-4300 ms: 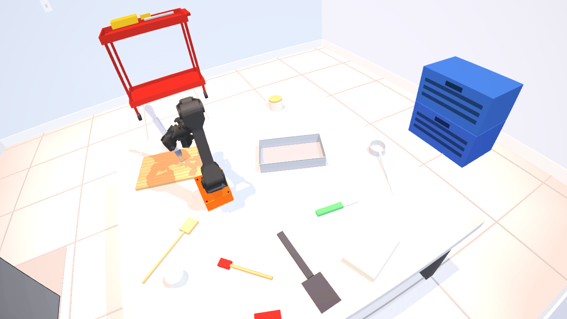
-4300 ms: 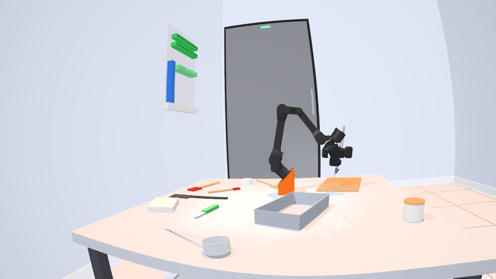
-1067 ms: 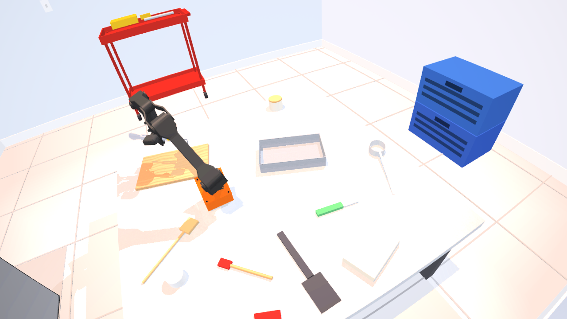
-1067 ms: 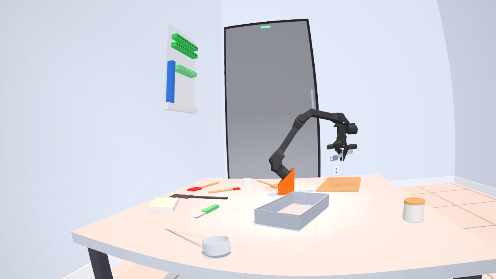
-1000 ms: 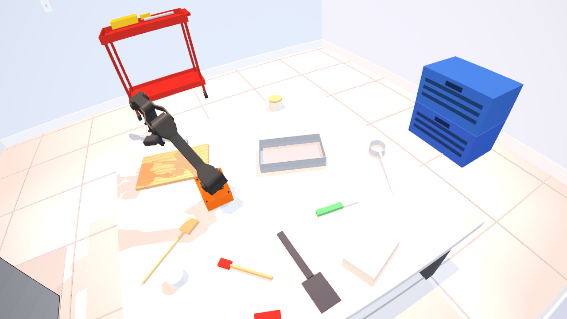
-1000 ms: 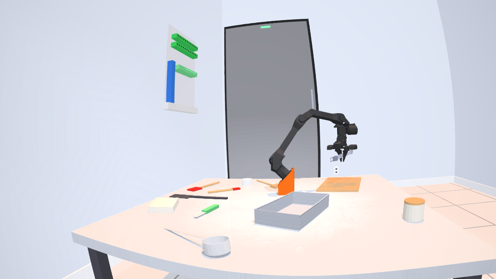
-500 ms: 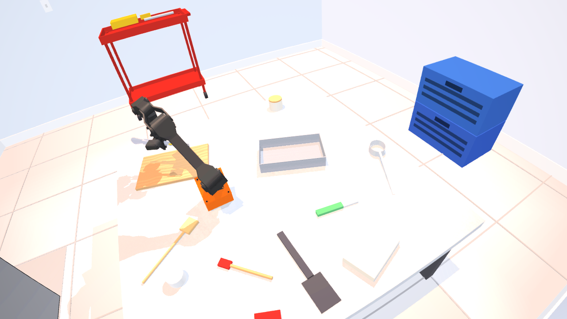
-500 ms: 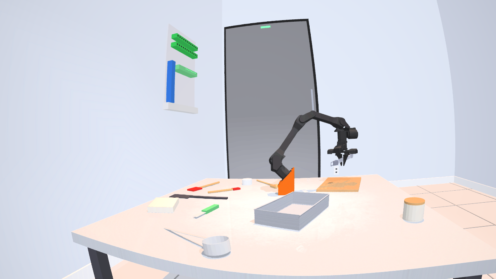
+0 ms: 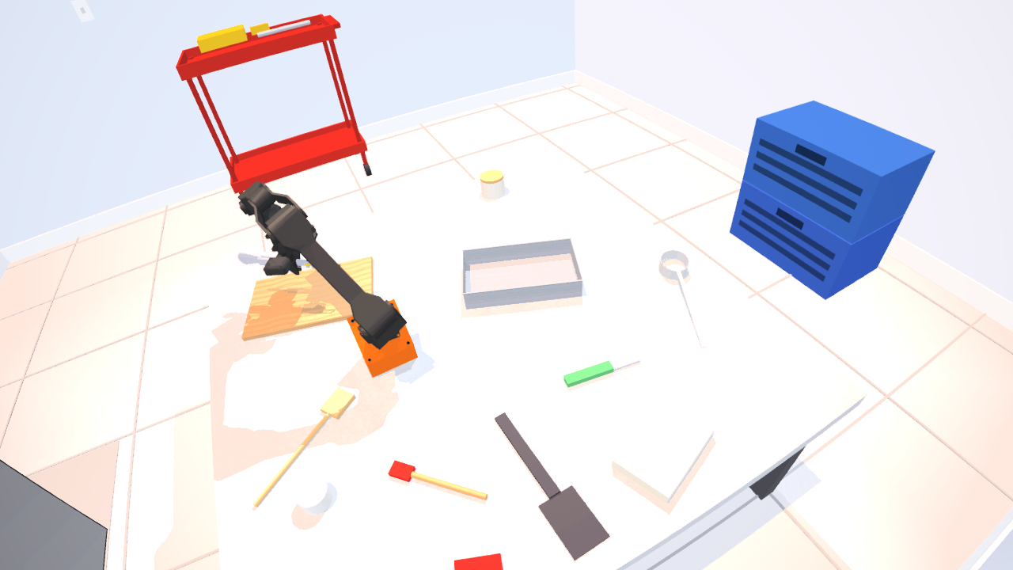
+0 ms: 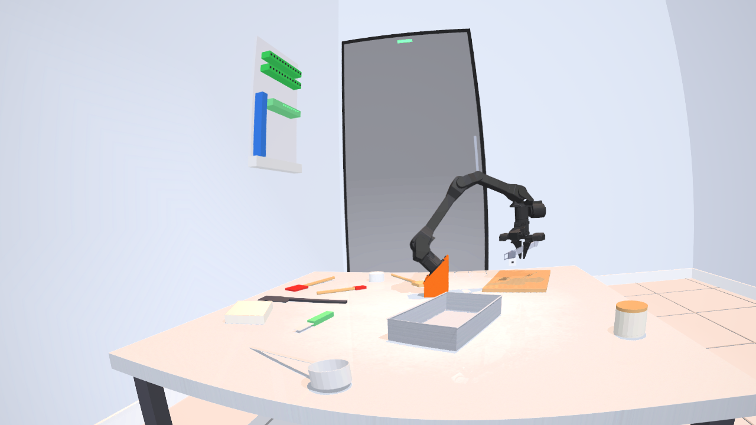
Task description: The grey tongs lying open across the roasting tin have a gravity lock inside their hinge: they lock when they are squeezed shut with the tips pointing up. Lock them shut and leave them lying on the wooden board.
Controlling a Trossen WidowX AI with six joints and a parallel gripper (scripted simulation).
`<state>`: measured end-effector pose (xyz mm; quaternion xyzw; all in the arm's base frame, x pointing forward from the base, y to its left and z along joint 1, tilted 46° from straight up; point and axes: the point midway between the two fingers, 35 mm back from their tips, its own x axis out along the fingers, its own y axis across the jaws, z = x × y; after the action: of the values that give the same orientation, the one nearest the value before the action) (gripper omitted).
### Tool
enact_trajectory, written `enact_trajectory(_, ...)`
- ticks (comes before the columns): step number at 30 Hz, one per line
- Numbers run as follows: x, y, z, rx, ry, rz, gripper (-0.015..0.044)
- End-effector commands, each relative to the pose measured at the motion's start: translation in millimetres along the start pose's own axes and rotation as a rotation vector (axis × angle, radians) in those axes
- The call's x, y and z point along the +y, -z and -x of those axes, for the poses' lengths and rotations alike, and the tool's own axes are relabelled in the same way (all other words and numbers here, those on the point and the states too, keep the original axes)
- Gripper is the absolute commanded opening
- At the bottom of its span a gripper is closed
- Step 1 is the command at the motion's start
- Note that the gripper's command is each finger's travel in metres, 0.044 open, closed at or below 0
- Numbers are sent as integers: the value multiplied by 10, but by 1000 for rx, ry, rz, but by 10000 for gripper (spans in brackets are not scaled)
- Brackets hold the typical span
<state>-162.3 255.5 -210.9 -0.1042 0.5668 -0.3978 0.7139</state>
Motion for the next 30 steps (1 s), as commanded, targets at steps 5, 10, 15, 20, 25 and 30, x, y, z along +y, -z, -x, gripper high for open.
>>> enact_trajectory(5,-17,-14,-166,-1,10,-6,-150)
enact_trajectory(10,-22,-21,-247,-1,10,-6,-150)
enact_trajectory(15,-29,-29,-327,-1,10,-5,-150)
enact_trajectory(20,-36,-40,-408,-1,10,-5,-150)
enact_trajectory(25,-44,-50,-476,-1,11,-5,-150)
enact_trajectory(30,-44,-51,-478,-1,11,-5,-150)
